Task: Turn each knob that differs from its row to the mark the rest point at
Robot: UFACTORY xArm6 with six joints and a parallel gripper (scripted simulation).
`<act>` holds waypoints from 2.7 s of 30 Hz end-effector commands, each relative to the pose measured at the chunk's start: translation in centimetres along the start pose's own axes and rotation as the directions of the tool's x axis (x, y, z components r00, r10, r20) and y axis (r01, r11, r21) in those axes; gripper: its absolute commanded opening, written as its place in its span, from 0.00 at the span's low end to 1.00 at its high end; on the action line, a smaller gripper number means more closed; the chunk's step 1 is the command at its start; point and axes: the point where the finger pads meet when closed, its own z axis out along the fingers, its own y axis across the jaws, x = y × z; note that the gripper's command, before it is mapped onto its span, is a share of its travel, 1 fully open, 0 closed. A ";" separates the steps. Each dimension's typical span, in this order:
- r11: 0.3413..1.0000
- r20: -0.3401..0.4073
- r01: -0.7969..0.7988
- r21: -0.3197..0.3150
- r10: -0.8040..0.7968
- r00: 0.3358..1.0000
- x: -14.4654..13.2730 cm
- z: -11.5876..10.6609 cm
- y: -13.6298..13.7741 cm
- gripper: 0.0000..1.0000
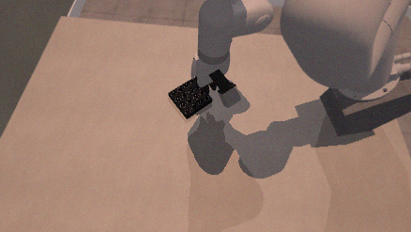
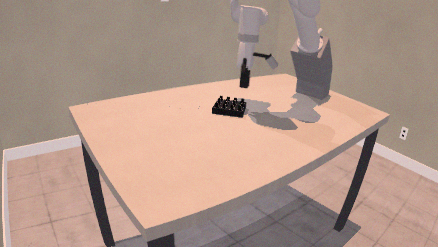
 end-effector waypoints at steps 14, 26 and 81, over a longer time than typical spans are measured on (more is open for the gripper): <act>1.000 0.001 0.000 -0.001 0.000 1.000 -0.1 0.9 0.0 0.19; 1.000 0.001 0.000 -0.001 0.000 1.000 -0.1 2.1 0.1 0.19; 1.000 0.001 0.000 -0.001 0.000 1.000 -0.1 4.2 0.1 0.19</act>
